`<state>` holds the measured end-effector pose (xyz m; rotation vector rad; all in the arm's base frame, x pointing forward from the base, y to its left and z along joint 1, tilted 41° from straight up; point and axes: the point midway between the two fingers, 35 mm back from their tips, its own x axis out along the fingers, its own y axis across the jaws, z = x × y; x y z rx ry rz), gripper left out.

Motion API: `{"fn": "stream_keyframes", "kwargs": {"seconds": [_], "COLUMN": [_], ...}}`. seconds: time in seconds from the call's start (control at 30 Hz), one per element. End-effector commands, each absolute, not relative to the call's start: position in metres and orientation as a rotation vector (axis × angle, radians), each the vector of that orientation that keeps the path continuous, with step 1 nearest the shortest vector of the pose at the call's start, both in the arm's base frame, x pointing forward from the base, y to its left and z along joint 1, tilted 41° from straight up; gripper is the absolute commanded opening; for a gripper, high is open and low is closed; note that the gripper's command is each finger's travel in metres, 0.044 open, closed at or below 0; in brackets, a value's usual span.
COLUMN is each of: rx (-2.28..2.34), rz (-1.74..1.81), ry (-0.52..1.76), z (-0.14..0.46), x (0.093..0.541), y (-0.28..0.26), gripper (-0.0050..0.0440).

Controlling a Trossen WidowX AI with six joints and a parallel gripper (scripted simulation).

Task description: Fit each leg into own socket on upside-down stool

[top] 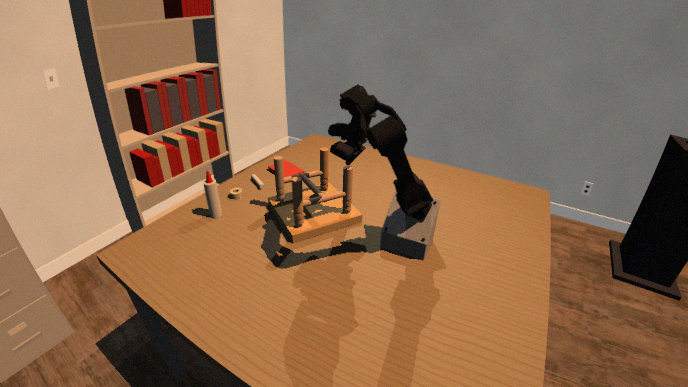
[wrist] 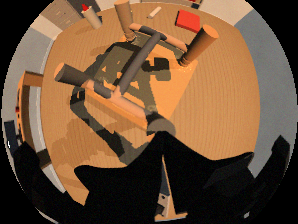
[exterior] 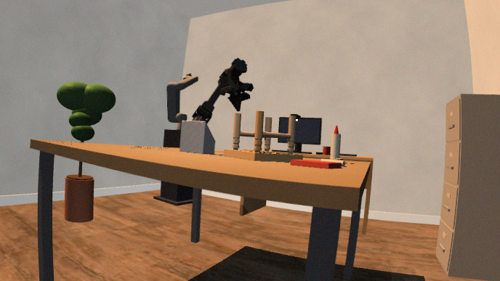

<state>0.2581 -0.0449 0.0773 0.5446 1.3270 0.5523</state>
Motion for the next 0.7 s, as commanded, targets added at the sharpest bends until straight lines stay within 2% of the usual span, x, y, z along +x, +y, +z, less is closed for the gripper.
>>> {"fn": "stream_keyframes", "kwargs": {"seconds": [0.0, 0.37, 0.5, 0.67], "rx": [0.537, 0.542, 0.534, 0.508], "rz": [0.549, 0.547, 0.549, 0.562], "ry": [1.322, 1.323, 1.32, 1.305], "z": [0.082, 0.089, 0.093, 0.106], "x": [0.26, 0.261, 0.276, 0.33], "y": [-0.05, -0.055, -0.057, -0.059], "gripper": [0.0, 0.0, 0.0, 0.0]}}
